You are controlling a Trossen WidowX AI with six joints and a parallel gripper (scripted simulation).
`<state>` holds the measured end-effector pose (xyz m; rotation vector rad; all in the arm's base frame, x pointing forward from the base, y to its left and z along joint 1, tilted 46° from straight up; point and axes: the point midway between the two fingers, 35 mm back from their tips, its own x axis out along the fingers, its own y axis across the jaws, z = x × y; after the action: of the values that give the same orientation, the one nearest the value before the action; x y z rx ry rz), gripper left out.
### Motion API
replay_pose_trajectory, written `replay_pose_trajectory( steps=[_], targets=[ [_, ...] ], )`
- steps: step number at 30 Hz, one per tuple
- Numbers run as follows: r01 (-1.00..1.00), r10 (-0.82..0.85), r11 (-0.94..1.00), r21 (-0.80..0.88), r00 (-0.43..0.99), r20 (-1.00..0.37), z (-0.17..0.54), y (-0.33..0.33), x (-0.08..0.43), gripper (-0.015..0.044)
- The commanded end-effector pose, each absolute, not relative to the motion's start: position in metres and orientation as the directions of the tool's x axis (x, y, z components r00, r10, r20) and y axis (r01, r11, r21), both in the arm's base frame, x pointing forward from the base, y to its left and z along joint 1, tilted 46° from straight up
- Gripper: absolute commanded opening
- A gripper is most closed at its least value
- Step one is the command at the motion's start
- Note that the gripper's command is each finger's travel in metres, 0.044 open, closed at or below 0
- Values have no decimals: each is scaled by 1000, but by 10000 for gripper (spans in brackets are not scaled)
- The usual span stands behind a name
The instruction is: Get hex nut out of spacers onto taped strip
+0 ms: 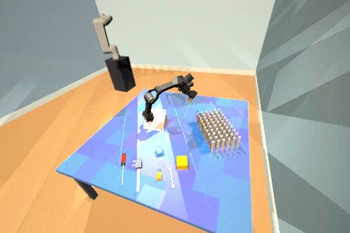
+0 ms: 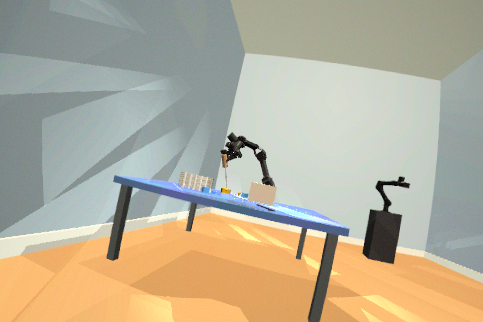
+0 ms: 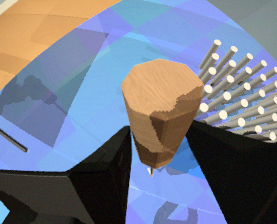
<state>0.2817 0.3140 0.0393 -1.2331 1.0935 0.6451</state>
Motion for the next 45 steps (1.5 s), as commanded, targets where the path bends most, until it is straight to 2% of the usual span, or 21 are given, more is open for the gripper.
replay_pose_trajectory(
  steps=[1, 13, 24, 34, 45],
  targets=[
    [-824, -154, 392, -408, 379, -913, 49, 305, 288, 0],
    [-586, -149, 726, -359, 376, -915, 78, 275, 306, 0],
    [-279, -145, 924, -261, 376, -915, 103, 246, 318, 0],
    [36, -141, 990, -138, 380, -914, 125, 218, 326, 0],
    [374, -139, 927, 17, 386, -912, 148, 187, 331, 0]
  ],
)
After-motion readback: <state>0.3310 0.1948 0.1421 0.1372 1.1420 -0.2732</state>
